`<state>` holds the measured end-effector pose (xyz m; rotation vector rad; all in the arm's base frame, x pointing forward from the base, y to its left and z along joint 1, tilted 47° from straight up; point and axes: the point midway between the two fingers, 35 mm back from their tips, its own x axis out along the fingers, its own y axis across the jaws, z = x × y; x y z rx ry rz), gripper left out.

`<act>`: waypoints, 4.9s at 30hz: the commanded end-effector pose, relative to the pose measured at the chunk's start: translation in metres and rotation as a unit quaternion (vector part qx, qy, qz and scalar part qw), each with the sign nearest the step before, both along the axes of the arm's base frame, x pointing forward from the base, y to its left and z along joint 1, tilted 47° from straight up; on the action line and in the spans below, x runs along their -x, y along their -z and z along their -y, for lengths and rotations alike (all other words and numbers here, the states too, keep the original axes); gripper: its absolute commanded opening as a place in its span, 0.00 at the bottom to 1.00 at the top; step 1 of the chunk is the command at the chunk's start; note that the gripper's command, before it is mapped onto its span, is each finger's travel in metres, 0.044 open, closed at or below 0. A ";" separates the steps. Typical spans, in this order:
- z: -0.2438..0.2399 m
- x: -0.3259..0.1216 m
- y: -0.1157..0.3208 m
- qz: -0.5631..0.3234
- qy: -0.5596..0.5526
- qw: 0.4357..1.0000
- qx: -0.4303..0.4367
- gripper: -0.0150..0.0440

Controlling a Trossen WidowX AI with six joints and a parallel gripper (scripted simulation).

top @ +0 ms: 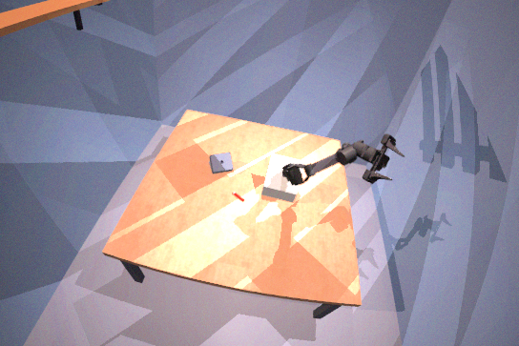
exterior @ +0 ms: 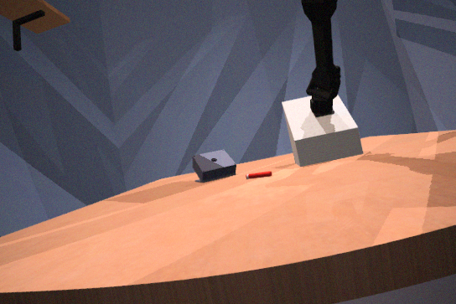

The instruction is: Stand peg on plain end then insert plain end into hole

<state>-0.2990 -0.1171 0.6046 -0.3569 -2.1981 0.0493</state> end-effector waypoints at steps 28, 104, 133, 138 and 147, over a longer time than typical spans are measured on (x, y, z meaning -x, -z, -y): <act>0.133 -0.037 0.041 0.093 -0.061 0.970 -0.218 1.00; 0.323 -0.363 0.189 -0.342 -0.007 0.609 -0.716 1.00; 0.288 -0.528 0.296 -0.694 0.144 0.355 -0.610 1.00; 0.272 -0.553 0.314 -0.746 0.171 0.318 -0.559 1.00; 0.238 -0.593 0.346 -0.827 0.214 0.261 -0.449 1.00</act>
